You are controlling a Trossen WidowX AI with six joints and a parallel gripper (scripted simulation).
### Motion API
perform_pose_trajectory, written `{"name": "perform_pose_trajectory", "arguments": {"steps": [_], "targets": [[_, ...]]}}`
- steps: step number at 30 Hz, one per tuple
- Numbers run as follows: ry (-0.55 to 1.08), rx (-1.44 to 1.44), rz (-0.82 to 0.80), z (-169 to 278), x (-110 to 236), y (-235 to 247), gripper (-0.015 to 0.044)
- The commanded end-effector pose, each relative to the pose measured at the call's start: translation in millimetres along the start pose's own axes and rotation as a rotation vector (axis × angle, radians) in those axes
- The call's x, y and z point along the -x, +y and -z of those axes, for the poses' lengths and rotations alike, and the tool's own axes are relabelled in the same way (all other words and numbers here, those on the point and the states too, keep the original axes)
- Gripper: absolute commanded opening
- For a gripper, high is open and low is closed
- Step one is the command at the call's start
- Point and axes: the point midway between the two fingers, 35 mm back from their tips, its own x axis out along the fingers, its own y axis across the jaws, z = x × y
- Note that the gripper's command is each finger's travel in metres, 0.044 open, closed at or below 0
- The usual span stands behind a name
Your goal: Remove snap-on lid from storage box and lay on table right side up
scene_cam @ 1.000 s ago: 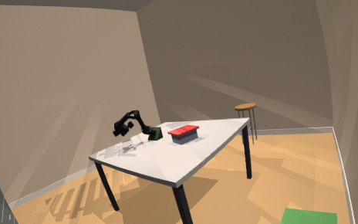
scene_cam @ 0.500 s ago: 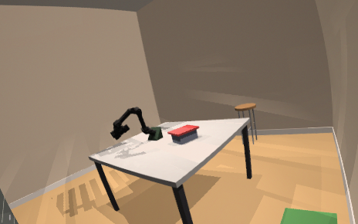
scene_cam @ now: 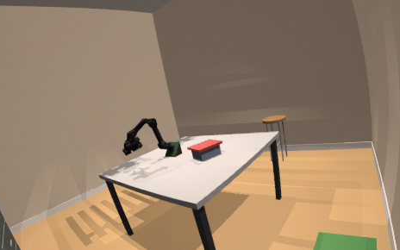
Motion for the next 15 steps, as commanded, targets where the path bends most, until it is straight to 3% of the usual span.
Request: {"name": "perform_pose_trajectory", "arguments": {"steps": [1, 15], "targets": [[0.018, 0.007, -0.078, 4.0, 13.2, 12.7, 0.0235], [0.265, -0.121, -0.365, 46.3, 76.8, 56.5, 0.0235]]}}
